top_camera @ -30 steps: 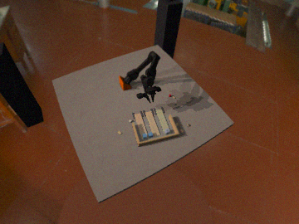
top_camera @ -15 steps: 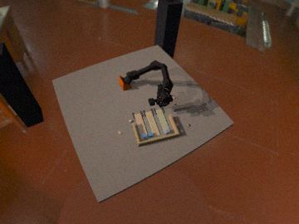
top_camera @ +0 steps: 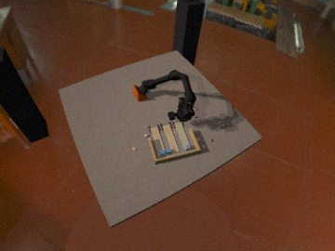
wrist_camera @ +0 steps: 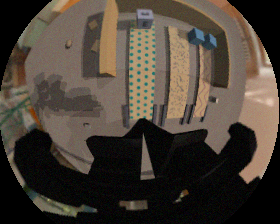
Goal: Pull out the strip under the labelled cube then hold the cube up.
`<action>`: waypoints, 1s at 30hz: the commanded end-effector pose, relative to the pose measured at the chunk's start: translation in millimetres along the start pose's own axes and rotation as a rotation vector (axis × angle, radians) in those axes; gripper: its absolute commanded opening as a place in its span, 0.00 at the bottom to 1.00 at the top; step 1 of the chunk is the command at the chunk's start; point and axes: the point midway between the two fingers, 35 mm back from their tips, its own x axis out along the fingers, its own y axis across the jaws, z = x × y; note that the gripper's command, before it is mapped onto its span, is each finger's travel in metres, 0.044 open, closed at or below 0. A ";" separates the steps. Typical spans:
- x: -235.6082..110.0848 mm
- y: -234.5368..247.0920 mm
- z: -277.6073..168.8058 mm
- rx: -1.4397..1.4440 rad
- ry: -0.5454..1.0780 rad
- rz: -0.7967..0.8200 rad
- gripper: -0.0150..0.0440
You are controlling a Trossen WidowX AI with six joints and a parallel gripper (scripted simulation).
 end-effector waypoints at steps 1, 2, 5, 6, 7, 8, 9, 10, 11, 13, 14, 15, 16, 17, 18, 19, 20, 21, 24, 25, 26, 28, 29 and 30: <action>7.2 -1.9 -0.2 0.007 0.004 -0.006 0.25; 8.8 -1.9 -0.1 0.007 0.004 -0.006 0.25; 13.7 -2.3 0.2 0.007 0.003 -0.006 0.25; 15.4 -2.4 0.2 0.006 0.003 -0.006 0.25; 17.0 -2.5 0.3 0.006 0.003 -0.005 0.25; 18.7 -2.6 0.4 0.006 0.003 -0.005 0.25; 20.3 -2.7 0.4 0.006 0.003 -0.005 0.25; 21.9 -2.8 0.5 0.006 0.003 -0.005 0.25; 23.6 -2.9 0.5 0.006 0.003 -0.005 0.25; 26.8 -3.1 0.6 0.006 0.003 -0.005 0.25; 28.5 -3.1 0.6 0.006 0.003 -0.005 0.25; 30.1 -3.1 0.7 0.006 0.003 -0.005 0.25; 31.7 -3.2 0.7 0.006 0.003 -0.005 0.25; 33.3 -3.2 0.7 0.006 0.003 -0.005 0.25; 35.0 -3.2 0.7 0.006 0.003 -0.005 0.25; 36.6 -3.2 0.7 0.006 0.003 -0.005 0.25; 38.2 -3.3 0.7 0.006 0.003 -0.004 0.25; 39.8 -3.3 0.6 0.006 0.003 -0.004 0.25; 44.7 -3.4 0.3 0.006 0.003 -0.004 0.25; 46.3 -3.4 0.2 0.006 0.003 -0.004 0.25; 48.0 -3.4 0.1 0.006 0.003 -0.003 0.25; 51.2 -3.5 -0.2 0.006 0.004 -0.003 0.25; 52.8 -3.5 -0.4 0.006 0.004 -0.003 0.25; 54.4 -3.5 -0.6 0.006 0.004 -0.003 0.25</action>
